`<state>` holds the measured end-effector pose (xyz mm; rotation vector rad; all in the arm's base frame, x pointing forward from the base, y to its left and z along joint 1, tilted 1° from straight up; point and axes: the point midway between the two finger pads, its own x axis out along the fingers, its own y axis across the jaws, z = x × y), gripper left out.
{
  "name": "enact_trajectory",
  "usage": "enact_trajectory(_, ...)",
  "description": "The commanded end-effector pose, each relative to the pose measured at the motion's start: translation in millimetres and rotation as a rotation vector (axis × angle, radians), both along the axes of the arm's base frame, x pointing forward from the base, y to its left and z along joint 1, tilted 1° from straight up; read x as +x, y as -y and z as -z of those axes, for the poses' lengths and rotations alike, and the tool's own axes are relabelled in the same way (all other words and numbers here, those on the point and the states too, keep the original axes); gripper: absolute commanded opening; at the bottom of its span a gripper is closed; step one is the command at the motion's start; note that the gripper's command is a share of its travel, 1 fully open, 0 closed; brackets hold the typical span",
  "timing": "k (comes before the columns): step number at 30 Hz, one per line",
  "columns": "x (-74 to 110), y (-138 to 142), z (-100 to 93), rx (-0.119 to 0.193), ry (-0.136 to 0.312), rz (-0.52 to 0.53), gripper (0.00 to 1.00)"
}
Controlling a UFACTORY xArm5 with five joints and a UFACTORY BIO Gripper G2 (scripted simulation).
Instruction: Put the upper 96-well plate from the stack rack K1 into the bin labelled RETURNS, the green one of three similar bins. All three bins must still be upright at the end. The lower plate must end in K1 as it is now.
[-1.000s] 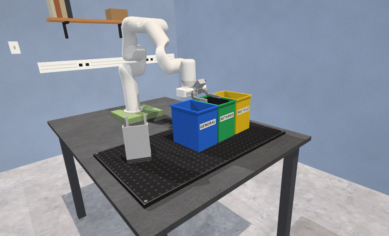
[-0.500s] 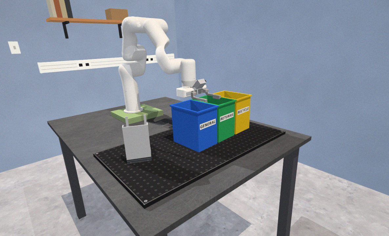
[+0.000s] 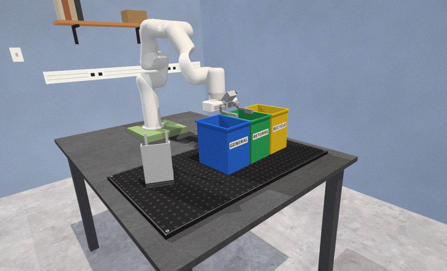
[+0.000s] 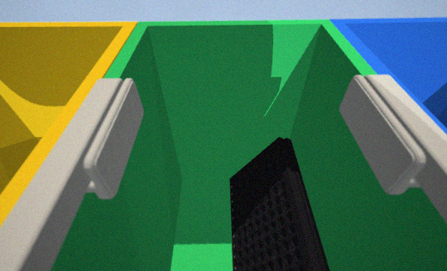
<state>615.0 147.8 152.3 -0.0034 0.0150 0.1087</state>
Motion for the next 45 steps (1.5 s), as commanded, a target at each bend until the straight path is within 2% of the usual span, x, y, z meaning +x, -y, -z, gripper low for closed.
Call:
enact_trajectory(1,0.5,-0.1,-1.1,0.001,0.002,0.000,0.18)
enact_trajectory(7,0.5,-0.1,-1.1,0.001,0.002,0.000,0.18)
enact_trajectory(29,0.9,-0.1,-34.0,0.001,0.002,0.000,0.18)
enact_trajectory(37,0.9,-0.1,-33.9,0.001,0.002,0.000,0.18)
enact_trajectory(41,-4.1,7.3,-38.4,0.001,0.002,0.061,0.18)
enact_trajectory(45,-14.1,22.2,-47.4,0.000,0.002,0.061,0.18)
